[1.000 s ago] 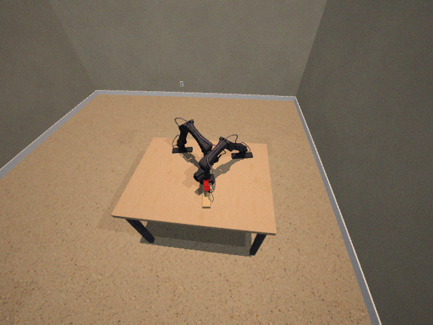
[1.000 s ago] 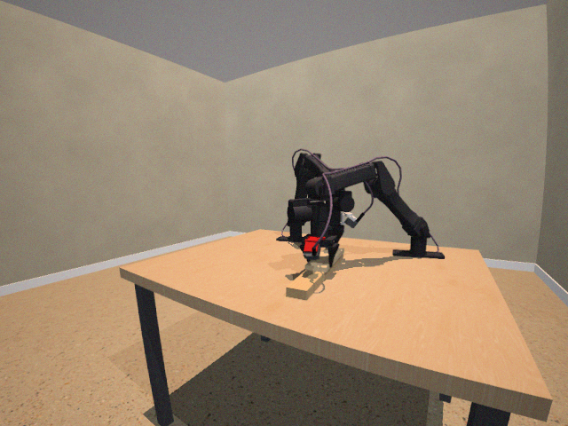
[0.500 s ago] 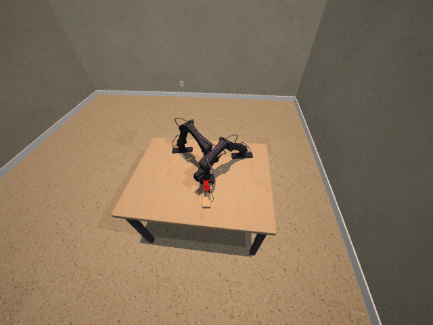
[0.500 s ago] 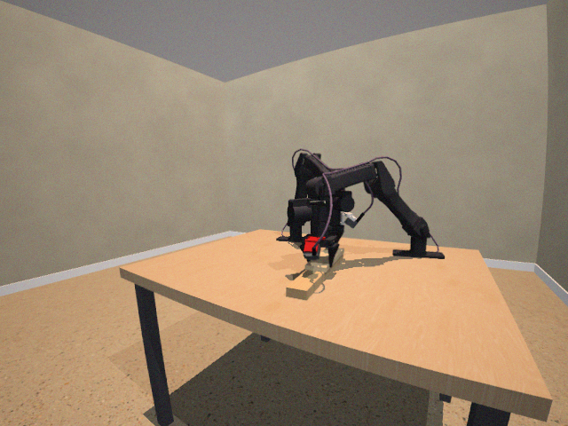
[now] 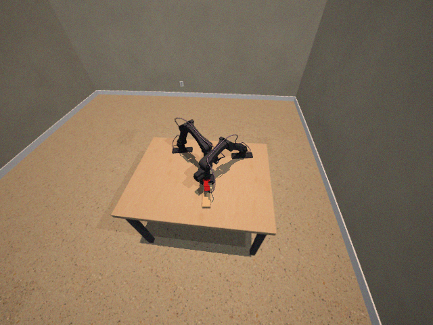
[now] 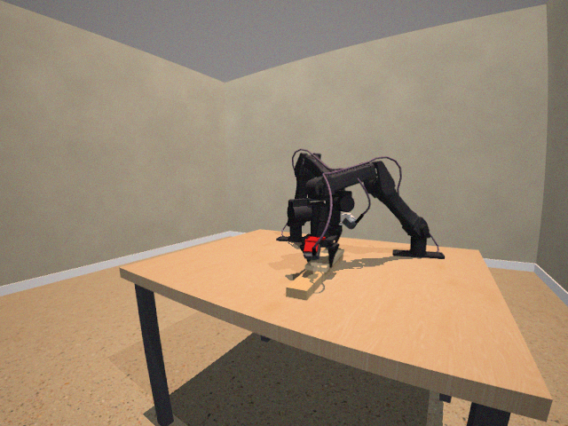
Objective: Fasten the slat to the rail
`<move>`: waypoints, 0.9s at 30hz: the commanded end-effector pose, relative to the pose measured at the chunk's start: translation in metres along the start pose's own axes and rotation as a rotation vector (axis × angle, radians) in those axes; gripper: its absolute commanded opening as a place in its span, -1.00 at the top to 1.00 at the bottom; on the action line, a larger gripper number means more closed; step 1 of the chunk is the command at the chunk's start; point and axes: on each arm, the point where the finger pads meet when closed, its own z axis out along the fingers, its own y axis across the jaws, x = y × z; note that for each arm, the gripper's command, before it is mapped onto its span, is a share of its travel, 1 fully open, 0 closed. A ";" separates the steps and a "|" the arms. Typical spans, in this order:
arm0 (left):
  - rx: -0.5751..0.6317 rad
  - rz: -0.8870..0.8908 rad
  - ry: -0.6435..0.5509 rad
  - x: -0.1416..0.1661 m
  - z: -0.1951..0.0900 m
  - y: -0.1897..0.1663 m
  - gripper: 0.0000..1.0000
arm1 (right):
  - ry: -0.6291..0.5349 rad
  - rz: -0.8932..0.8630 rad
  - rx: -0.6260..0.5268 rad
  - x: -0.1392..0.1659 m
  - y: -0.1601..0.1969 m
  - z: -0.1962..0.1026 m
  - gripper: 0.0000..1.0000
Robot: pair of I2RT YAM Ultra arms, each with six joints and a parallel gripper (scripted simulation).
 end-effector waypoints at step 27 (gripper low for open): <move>0.010 0.000 -0.011 -0.001 -0.006 -0.001 -0.45 | -0.017 1.085 0.006 -0.001 -0.003 -0.004 0.78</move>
